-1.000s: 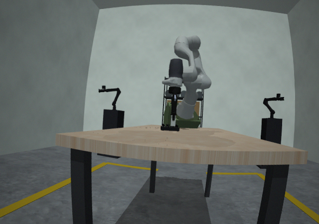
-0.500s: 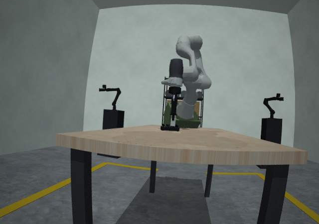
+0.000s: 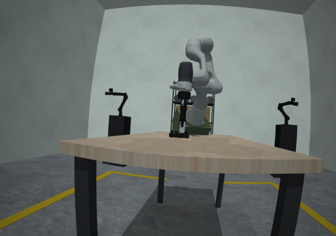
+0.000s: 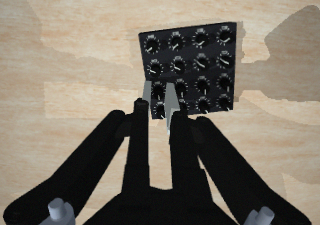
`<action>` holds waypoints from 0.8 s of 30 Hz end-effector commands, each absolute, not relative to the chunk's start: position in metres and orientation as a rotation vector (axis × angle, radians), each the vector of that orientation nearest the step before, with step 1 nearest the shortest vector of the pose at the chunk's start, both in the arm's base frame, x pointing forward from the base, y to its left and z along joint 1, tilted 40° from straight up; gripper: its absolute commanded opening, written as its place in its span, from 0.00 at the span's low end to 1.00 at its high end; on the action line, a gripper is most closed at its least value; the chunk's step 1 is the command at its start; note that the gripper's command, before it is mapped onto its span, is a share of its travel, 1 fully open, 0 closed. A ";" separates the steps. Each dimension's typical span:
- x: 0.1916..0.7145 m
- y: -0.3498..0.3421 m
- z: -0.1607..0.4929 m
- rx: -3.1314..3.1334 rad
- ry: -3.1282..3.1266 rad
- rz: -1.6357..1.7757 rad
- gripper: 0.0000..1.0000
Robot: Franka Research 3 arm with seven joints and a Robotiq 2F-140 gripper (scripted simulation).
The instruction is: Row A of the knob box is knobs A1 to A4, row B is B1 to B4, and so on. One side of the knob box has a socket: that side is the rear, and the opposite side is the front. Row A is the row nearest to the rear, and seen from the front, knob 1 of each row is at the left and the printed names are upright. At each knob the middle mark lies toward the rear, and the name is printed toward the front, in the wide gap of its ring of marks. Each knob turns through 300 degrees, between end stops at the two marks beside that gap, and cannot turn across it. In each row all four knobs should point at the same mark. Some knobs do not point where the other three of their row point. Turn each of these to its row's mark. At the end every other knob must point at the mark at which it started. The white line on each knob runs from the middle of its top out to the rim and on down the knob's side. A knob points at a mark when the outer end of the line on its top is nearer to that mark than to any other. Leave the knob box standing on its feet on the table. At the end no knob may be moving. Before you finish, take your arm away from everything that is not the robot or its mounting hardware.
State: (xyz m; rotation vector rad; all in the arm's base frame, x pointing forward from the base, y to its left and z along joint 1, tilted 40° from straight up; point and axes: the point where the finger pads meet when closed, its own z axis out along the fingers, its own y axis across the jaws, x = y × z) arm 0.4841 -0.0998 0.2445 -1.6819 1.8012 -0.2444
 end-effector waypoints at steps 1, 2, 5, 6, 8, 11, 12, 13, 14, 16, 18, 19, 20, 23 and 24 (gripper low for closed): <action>0.484 -0.100 0.244 -1.669 1.811 -0.242 0.12; 0.484 -0.100 0.244 -1.669 1.811 -0.242 0.12; 0.484 -0.100 0.244 -1.669 1.811 -0.242 0.12; 0.484 -0.100 0.244 -1.669 1.811 -0.242 0.12; 0.484 -0.100 0.244 -1.669 1.811 -0.242 0.12; 0.484 -0.100 0.244 -1.669 1.811 -0.242 0.12; 0.484 -0.100 0.244 -1.669 1.811 -0.242 0.12; 0.484 -0.100 0.244 -1.669 1.811 -0.242 0.12; 0.484 -0.100 0.244 -1.669 1.811 -0.242 0.12; 0.484 -0.100 0.245 -1.669 1.811 -0.242 0.12; 0.482 -0.101 0.247 -1.669 1.811 -0.242 0.12; 0.481 -0.102 0.248 -1.669 1.811 -0.242 0.12; 0.480 -0.102 0.250 -1.669 1.811 -0.242 0.12; 0.477 -0.104 0.254 -1.669 1.811 -0.242 0.12; 0.477 -0.104 0.254 -1.669 1.811 -0.242 0.12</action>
